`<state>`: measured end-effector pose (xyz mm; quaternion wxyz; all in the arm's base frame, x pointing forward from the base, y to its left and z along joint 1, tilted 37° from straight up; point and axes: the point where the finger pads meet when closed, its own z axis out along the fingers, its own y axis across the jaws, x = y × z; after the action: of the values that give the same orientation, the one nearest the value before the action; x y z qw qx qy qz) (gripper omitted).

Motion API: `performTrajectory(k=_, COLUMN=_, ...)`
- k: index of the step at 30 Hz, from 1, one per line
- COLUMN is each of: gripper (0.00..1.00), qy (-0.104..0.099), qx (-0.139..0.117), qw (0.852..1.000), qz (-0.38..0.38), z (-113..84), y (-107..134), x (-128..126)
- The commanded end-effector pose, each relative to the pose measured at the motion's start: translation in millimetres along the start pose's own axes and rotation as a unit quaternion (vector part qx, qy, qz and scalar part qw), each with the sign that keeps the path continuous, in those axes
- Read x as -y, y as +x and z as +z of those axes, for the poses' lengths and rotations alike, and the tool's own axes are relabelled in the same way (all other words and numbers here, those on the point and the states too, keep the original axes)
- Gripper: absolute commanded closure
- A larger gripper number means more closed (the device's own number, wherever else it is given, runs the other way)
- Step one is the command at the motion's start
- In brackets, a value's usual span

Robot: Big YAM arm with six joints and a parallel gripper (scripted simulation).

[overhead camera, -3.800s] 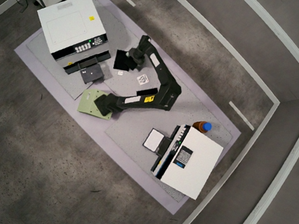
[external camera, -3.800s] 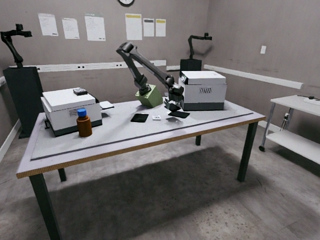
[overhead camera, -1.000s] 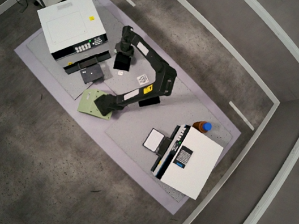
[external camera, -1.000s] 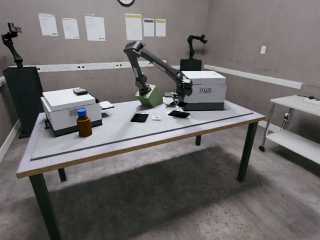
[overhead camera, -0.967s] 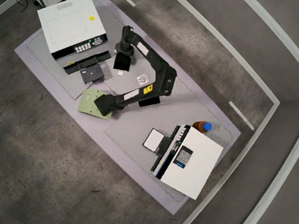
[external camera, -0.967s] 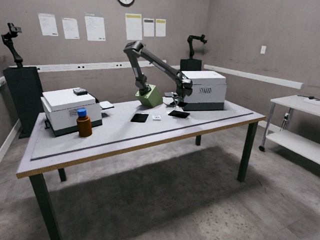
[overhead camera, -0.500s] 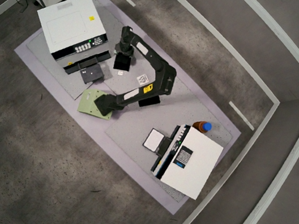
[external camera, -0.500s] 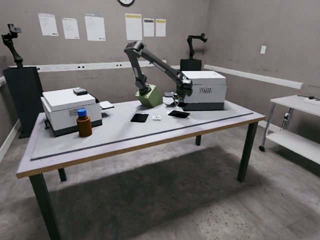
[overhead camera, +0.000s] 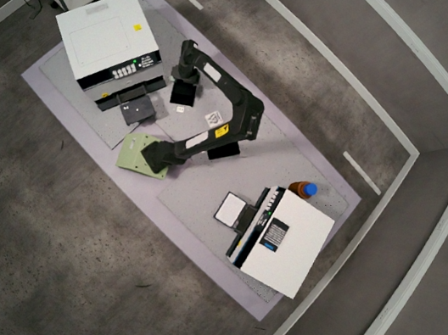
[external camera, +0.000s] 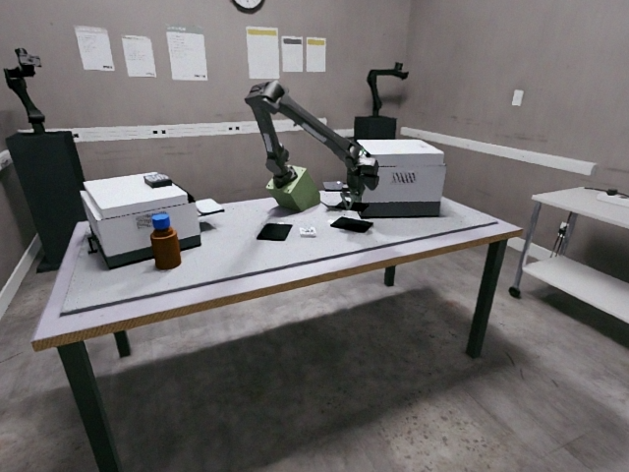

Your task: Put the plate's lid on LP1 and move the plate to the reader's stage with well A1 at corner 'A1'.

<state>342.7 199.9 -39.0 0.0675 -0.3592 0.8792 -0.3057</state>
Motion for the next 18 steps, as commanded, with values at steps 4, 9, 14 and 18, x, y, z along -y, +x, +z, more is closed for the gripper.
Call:
performTrajectory(k=4, gripper=0.15, qy=0.000, qx=0.005, qw=1.000, qz=0.013, z=-2.9, y=-2.7, x=8.2)
performTrajectory(k=9, gripper=0.15, qy=0.001, qx=0.011, qw=1.000, qz=0.015, z=-7.8, y=-4.8, x=3.5)
performTrajectory(k=14, gripper=0.15, qy=0.001, qx=0.014, qw=1.000, qz=0.016, z=-5.7, y=-6.4, x=1.5)
performTrajectory(k=18, gripper=0.15, qy=0.001, qx=0.006, qw=1.000, qz=0.011, z=3.1, y=-3.1, x=0.9)
